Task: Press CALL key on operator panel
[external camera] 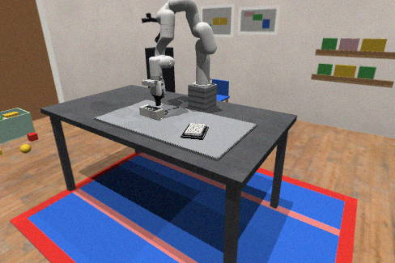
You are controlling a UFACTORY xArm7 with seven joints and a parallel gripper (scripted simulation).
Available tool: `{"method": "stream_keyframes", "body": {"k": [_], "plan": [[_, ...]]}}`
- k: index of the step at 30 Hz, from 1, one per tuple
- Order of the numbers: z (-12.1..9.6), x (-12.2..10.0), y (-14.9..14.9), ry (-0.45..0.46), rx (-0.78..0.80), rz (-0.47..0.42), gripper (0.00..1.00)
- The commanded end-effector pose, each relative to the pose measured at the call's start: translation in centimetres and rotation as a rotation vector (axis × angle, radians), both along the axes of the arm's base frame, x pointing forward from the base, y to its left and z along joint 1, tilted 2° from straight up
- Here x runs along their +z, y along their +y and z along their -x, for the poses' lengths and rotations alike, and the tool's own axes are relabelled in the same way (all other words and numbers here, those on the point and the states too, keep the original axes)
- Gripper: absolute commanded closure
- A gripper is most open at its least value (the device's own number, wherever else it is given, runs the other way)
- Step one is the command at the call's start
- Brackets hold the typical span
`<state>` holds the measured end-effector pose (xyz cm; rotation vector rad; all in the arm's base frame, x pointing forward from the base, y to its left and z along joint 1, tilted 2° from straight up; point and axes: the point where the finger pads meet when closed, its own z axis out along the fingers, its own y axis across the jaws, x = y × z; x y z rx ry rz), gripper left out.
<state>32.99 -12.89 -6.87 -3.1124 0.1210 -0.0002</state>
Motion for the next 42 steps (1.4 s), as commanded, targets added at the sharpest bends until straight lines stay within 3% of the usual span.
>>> {"method": "stream_keyframes", "body": {"k": [1, 42], "plan": [[-0.2, -0.2, -0.1, -0.004, 0.0, 0.002, 1.0], [-0.2, -2.0, 0.0, -0.004, 0.0, 0.002, 1.0]]}}
